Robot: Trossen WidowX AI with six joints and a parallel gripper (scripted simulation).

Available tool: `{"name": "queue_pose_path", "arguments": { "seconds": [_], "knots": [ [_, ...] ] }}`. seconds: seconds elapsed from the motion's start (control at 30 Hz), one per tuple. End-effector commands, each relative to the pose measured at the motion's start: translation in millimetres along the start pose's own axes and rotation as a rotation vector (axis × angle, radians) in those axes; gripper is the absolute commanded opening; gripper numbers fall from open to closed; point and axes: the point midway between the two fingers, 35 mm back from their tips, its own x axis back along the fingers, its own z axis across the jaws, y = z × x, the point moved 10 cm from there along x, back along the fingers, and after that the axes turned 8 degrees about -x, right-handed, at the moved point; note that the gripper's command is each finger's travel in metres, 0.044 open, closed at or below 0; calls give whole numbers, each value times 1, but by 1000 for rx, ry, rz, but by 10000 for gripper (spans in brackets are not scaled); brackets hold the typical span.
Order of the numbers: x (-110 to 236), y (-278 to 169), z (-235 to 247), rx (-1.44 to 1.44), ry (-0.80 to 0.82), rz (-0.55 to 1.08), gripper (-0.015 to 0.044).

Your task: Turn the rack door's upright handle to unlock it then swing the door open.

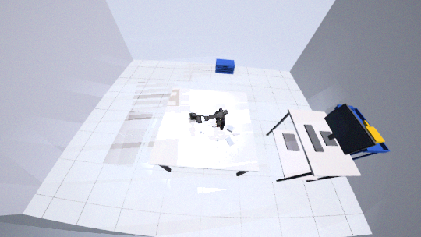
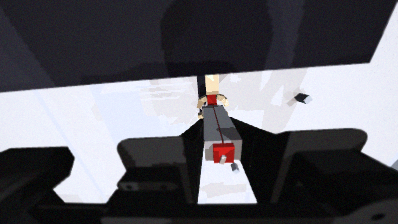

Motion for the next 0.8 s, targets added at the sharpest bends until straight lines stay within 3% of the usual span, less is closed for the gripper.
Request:
{"name": "queue_pose_path", "arguments": {
  "seconds": [0.0,0.17,0.77],
  "knots": [
    [0,0,0,2,0,-2,24],
    [0,0,0,-71,0,-2,24],
    [0,0,0,-958,0,-2,24]
  ]
}}
